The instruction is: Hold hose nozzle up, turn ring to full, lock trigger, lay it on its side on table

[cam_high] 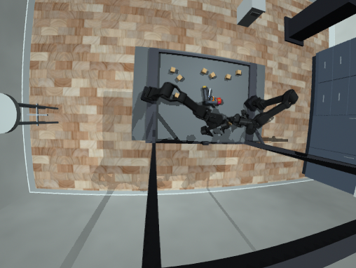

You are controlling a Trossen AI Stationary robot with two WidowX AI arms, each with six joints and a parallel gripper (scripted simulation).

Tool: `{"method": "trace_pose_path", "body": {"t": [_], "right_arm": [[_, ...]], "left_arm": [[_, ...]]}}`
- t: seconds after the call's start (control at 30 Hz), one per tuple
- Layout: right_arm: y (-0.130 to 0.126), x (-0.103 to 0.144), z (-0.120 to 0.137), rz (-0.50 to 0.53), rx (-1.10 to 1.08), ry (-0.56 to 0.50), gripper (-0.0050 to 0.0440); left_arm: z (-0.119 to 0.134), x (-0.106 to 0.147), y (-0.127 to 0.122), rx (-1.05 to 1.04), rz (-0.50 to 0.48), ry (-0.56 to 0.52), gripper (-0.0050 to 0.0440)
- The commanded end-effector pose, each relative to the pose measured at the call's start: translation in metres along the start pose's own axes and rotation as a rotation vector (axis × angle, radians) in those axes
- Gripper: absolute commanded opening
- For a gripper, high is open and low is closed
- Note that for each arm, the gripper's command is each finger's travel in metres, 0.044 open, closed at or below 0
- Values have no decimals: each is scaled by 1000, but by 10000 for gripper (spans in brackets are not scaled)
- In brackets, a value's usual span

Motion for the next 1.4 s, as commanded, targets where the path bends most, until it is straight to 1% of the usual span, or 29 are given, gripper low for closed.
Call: {"method": "trace_pose_path", "body": {"t": [0.0,0.17,0.33,0.4,0.7,0.9,0.97,1.2,1.37], "right_arm": [[15,3,5,-19,55,45,398],[30,3,7,-41,197,94,398],[44,4,7,-74,324,128,398],[44,4,7,-74,324,128,398],[71,8,7,-163,564,172,398],[88,12,5,-237,732,187,398],[88,12,5,-237,732,187,398],[110,19,3,-341,933,182,398],[125,25,1,-420,1081,162,398]], "left_arm": [[-2,24,-23,-117,74,-25,404],[-15,51,-41,-311,140,-89,404],[-27,75,-54,-477,185,-159,404],[-27,75,-54,-477,185,-159,404],[-47,120,-73,-771,240,-315,404],[-58,149,-81,-963,251,-429,404],[-58,149,-81,-963,251,-429,404],[-71,184,-87,-1180,237,-580,404],[-79,208,-90,-1331,209,-690,404]]}}
Point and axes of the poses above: on each arm, the point midway between the two fingers, 35 mm back from their tips, its own x axis back along the fingers, its own y axis across the jaws, z = x × y, the point moved 1 cm from there along x, back along the fingers, and after that the axes turned 3 degrees about -x, right-handed, at the moved point
